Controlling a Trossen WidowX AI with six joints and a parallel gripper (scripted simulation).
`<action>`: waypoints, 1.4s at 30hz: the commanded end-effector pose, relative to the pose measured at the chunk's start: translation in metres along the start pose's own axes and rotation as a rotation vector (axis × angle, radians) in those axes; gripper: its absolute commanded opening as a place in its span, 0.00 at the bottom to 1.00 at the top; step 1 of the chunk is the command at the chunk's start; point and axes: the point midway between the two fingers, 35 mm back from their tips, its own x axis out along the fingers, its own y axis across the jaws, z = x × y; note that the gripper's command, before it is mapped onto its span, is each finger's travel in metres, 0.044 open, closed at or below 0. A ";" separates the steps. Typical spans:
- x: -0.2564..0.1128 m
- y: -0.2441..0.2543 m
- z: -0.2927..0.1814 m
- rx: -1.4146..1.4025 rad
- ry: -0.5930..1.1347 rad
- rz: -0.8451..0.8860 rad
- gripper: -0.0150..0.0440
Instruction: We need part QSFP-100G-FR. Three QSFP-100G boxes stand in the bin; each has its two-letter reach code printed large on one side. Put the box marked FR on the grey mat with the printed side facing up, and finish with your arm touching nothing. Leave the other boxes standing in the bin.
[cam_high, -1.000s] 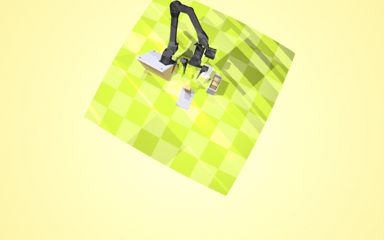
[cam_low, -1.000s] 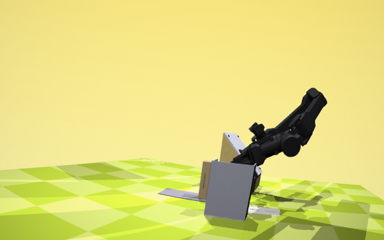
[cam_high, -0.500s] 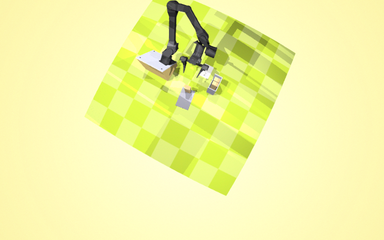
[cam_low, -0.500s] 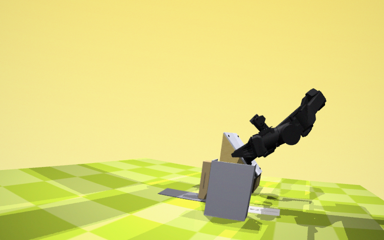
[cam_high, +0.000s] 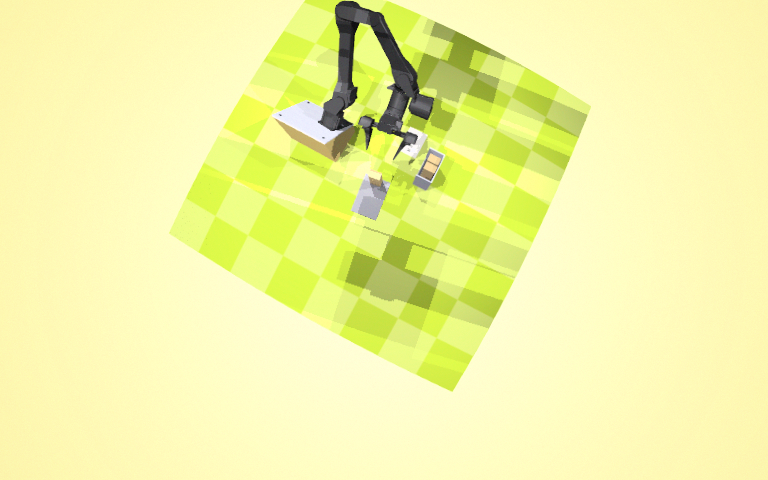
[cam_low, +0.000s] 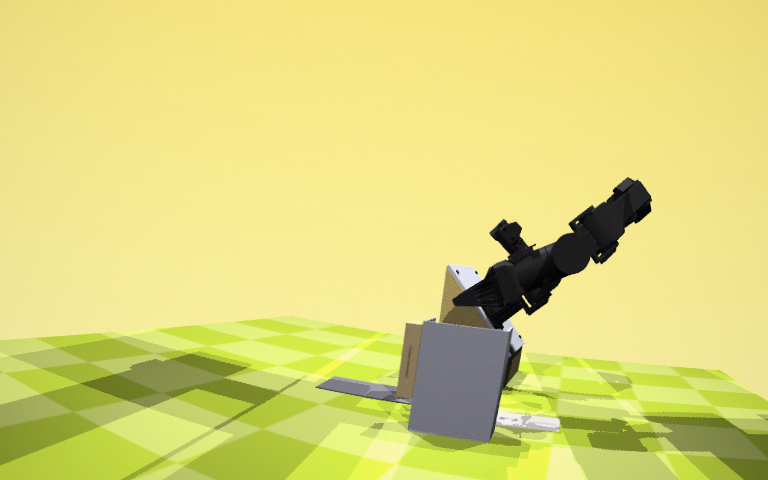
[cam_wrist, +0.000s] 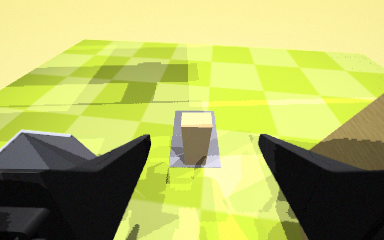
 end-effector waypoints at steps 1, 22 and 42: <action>0.012 0.000 0.008 -0.009 0.005 -0.009 1.00; 0.044 0.002 0.042 0.004 0.055 -0.001 1.00; 0.047 0.002 0.049 -0.022 0.289 -0.024 1.00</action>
